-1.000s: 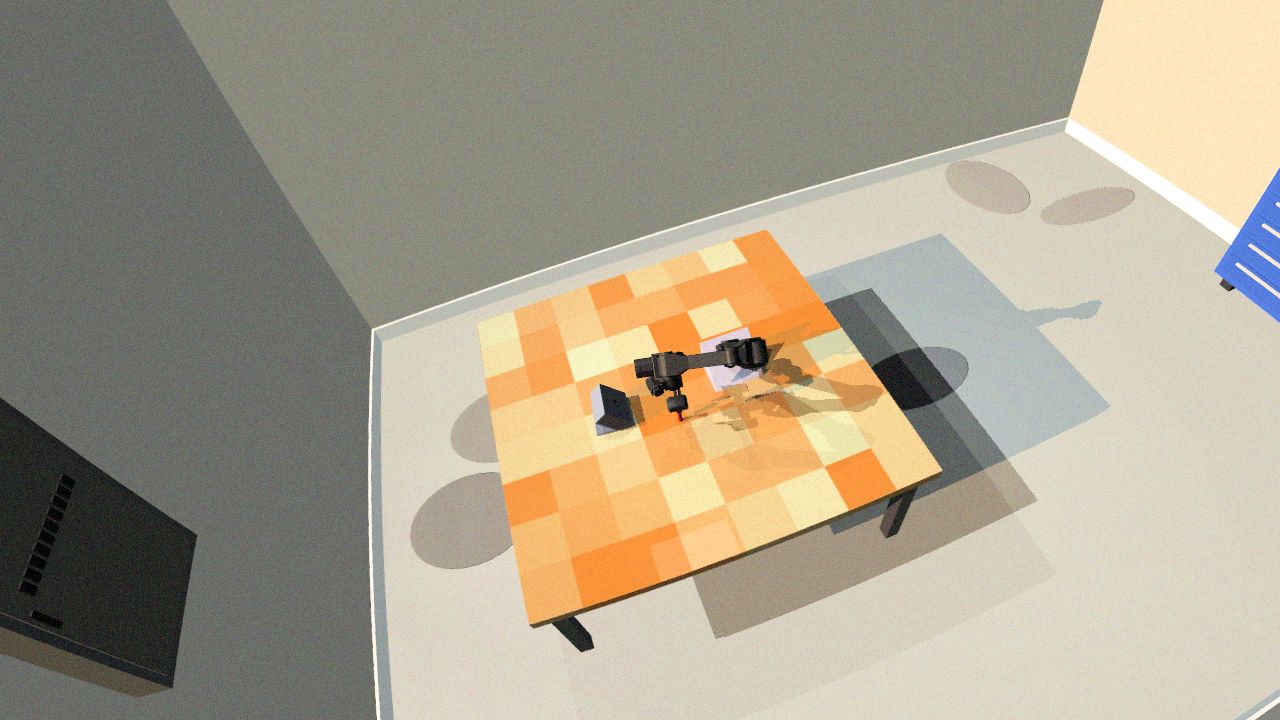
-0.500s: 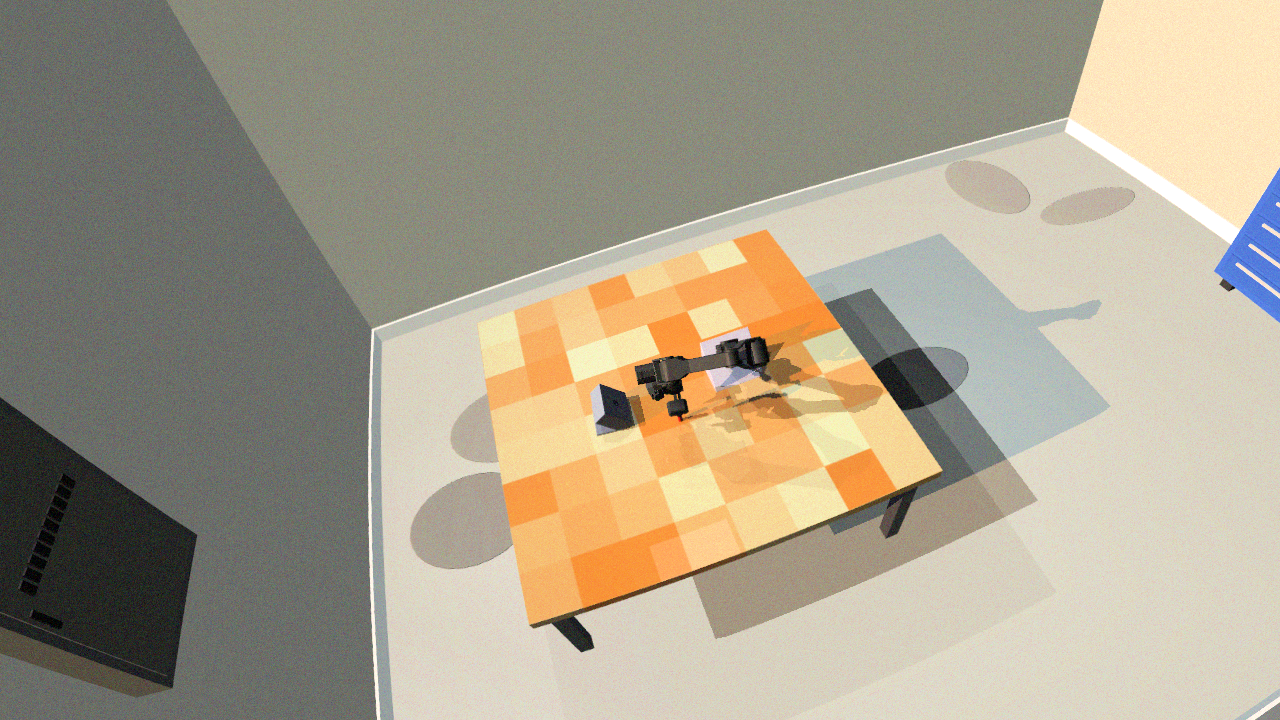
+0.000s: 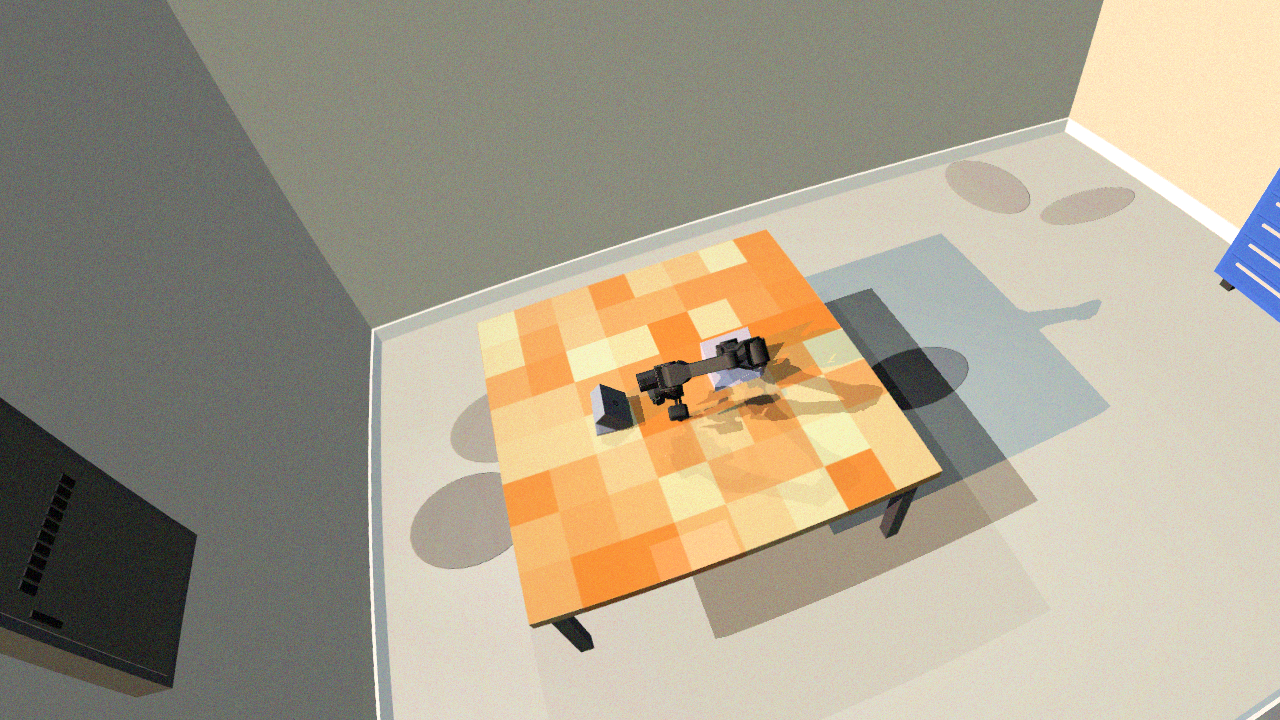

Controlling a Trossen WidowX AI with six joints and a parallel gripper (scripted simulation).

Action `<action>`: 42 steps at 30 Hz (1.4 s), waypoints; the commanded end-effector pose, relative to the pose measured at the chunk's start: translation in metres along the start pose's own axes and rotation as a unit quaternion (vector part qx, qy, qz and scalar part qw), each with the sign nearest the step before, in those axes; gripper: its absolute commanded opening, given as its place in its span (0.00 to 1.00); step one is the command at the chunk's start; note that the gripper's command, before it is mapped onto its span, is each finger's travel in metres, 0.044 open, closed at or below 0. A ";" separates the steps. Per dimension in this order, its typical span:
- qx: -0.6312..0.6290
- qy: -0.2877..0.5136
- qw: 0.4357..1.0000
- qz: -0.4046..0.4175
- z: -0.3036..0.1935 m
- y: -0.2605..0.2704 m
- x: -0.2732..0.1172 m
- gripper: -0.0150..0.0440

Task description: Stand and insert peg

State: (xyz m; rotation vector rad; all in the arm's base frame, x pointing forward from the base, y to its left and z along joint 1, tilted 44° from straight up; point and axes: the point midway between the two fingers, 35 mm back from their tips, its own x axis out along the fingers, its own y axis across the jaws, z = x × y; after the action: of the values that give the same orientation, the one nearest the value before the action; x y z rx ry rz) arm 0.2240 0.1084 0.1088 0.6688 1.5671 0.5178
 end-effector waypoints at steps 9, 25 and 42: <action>0.001 0.000 1.000 0.004 -0.002 0.001 0.019 1.00; 0.000 0.001 1.000 0.002 -0.002 0.001 0.018 0.42; 0.000 0.000 1.000 0.000 0.000 0.000 0.002 0.25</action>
State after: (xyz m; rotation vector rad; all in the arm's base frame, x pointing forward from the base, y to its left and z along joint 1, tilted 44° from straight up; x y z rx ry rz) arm 0.2216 0.1159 0.1015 0.6717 1.5728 0.5202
